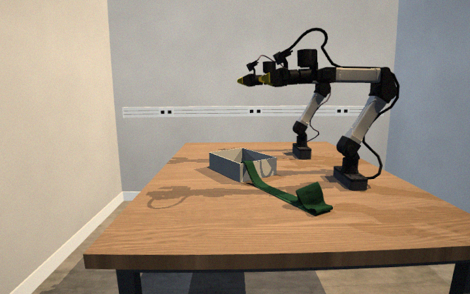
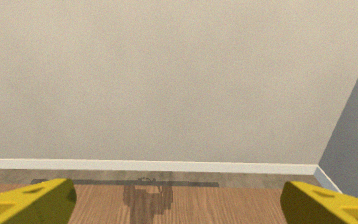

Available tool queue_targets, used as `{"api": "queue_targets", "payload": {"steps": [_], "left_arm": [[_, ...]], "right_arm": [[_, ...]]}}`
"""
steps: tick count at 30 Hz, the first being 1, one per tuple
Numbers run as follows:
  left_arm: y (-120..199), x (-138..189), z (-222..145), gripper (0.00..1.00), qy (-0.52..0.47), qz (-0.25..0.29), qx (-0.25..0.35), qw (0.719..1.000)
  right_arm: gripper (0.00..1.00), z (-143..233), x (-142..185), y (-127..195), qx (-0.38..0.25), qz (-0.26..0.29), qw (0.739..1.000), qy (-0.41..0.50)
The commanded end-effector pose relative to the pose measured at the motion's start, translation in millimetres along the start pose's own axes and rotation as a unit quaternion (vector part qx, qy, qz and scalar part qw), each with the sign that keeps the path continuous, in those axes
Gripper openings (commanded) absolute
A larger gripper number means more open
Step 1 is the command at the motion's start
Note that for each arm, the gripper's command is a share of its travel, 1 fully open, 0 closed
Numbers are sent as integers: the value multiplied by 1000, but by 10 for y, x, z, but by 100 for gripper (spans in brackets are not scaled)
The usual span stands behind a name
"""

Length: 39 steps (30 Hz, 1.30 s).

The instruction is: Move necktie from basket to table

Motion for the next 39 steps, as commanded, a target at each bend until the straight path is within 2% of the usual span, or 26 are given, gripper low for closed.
{"api": "queue_targets", "payload": {"steps": [1, 7, 17, 19, 34, 36, 39], "left_arm": [[-19, 58, -7, 87, 12, 25, -12, 1000], [-43, 160, -11, 83, 24, 65, -25, 997], [-123, 411, -7, 75, 55, 163, -62, 983], [-123, 411, -7, 75, 55, 163, -62, 983], [-358, 899, 41, 62, 108, 335, -125, 928], [-358, 899, 41, 62, 108, 335, -125, 928], [-418, 1010, 60, 59, 119, 370, -138, 911]], "right_arm": [[100, -1, -12, 1, 0, -4, 1000, 0], [100, -1, -11, 1, 0, -4, 1000, 0], [100, -1, -11, 1, 0, -4, 1000, 0], [100, -1, -11, 1, 0, -4, 1000, 0], [100, -1, -10, 1, 0, -3, 1000, 0], [100, -1, -10, 1, 0, -3, 1000, 0], [100, -1, -9, 1, 0, -3, 1000, 0]]}}
Point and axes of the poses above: on each arm, the point where the finger pads meet when closed, its own y axis back along the fingers, its own z axis across the jaws, x = y × z, the point moved 9 cm from there along y, back along the fingers, and after that the axes turned 4 degrees about y, right-handed, at the moved point
